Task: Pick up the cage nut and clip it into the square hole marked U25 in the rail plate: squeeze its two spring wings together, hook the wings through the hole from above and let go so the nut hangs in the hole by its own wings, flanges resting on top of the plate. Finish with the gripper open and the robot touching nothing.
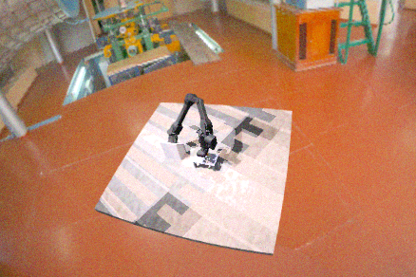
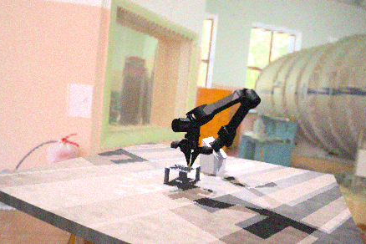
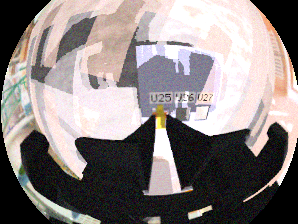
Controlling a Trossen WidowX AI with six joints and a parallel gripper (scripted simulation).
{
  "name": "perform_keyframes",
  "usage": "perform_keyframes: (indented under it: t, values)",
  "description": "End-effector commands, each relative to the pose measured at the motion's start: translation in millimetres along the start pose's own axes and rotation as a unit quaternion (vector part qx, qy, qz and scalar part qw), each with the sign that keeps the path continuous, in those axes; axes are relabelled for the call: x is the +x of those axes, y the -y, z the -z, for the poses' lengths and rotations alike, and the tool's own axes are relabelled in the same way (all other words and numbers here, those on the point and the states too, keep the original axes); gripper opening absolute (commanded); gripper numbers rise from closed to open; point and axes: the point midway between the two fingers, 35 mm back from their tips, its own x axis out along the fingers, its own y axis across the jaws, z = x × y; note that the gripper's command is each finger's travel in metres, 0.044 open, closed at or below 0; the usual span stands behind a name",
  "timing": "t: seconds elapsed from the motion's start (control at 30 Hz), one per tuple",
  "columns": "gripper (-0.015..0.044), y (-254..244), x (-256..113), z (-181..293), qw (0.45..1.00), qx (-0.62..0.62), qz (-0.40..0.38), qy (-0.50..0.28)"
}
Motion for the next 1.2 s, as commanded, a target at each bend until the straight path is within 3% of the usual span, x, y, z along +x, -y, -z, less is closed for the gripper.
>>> perform_keyframes:
  t: [0.0,0.5,1.0,1.17]
  values:
    - [0.0029,0.3,-1.3,-1.9,1.000,-0.004,-0.001,0.003]
    - [0.0029,1.6,-0.6,-1.9,1.000,-0.004,-0.001,0.003]
    - [0.0423,1.6,0.4,0.2,1.000,0.001,-0.001,0.000]
    - [0.0440,2.2,-10.6,-0.4,1.000,0.000,0.000,0.001]
